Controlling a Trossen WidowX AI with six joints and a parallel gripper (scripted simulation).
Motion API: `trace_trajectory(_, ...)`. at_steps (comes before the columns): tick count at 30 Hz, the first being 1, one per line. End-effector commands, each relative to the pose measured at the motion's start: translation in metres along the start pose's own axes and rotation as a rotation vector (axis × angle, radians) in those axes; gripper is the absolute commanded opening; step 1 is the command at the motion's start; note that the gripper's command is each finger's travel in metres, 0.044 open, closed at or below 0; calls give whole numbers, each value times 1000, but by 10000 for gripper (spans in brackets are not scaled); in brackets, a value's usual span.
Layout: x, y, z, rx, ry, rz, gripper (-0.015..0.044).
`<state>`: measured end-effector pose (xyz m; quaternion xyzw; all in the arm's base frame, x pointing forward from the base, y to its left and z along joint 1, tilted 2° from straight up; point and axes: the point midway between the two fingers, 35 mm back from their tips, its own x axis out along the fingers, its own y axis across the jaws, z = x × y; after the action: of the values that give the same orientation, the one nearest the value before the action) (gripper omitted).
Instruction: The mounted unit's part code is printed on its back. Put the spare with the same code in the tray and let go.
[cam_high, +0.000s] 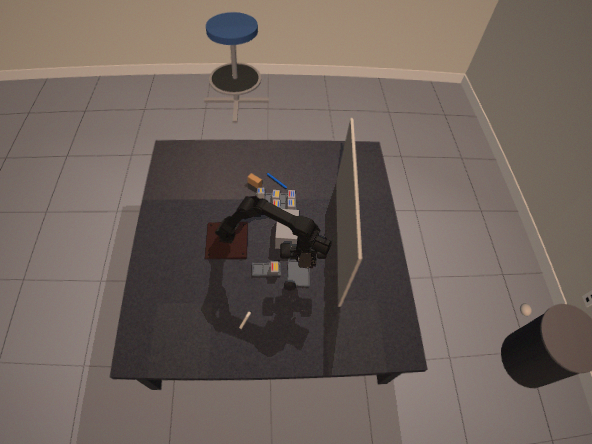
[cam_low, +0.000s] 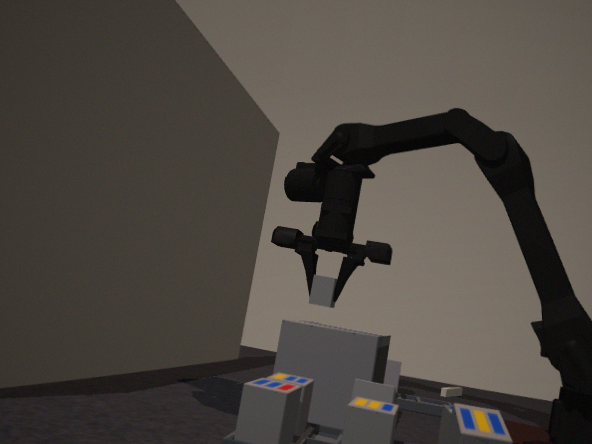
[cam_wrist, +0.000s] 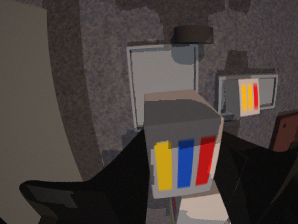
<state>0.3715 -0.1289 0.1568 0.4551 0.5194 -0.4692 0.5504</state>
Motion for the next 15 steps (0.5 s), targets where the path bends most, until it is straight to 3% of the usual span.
trace_trajectory(1,4,0,-1,4,6,-1,0)
trace_trajectory(15,14,1,0,4,6,-3,0)
